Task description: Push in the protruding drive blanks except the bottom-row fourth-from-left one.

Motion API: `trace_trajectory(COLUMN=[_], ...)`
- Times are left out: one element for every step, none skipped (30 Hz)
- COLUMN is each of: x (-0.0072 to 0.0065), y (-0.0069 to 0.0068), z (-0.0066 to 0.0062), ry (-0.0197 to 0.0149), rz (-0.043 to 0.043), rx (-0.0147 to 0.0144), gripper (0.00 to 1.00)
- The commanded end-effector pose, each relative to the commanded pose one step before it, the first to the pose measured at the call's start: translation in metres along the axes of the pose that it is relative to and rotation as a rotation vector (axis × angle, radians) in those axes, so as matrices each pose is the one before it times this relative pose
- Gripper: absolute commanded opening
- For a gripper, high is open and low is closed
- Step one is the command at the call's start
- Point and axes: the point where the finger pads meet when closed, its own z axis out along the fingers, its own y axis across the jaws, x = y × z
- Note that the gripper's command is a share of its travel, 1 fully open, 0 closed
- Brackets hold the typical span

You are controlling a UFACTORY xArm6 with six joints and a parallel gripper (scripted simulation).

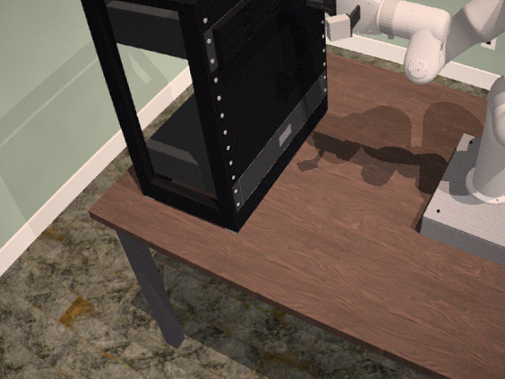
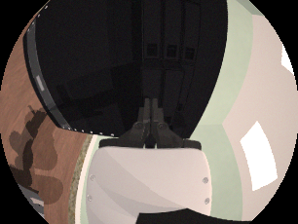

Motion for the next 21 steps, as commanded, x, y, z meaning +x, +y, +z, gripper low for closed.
trace_trajectory(x=[0.00003,0.0,0.0,0.0,0.0,0.0,0.0,0.0,0.0,0.0,0.0,0.0,0.0,0.0,0.0,0.0,0.0,0.0,0.0,0.0,0.0], y=[0.00158,0.0,0.0,0.0,0.00001,0.0,0.0,0.0,0.0,0.0,0.0,0.0,0.0,0.0,0.0,0.0,0.0,0.0,0.0,0.0,0.0], z=[0.00031,0.0,0.00006,0.00038,0.00083,0.00126,0.00158,0.0017,0.00159,0.00129,0.00085,0.00039,0.00007,0.0,0.0,0.0,0.0,0.0,0.0,0.0,0.0], ry=[0.00059,0.0,0.0,0.0,0.0,0.0,0.0,0.0,0.0,0.0,0.0,0.0,0.0,0.0,0.0,0.0,0.0,0.0,0.0,0.0,0.0], rz=[0.00066,0.0,0.0,0.0,0.0,0.0,0.0,0.0,0.0,0.0,0.0,0.0,0.0,0.0,0.0,0.0,0.0,0.0,0.0,0.0,0.0], rx=[-0.00361,0.0,0.0,0.0,-0.00001,0.0,0.0,0.0,0.0,0.0,0.0,0.0,0.0,0.0,0.0,0.0,0.0,0.0,0.0,0.0,0.0], gripper=[0.0,0.0,0.0,0.0,0.0,0.0,0.0,0.0,0.0,0.0,0.0,0.0,0.0,0.0,0.0,0.0,0.0,0.0,0.0,0.0,0.0])
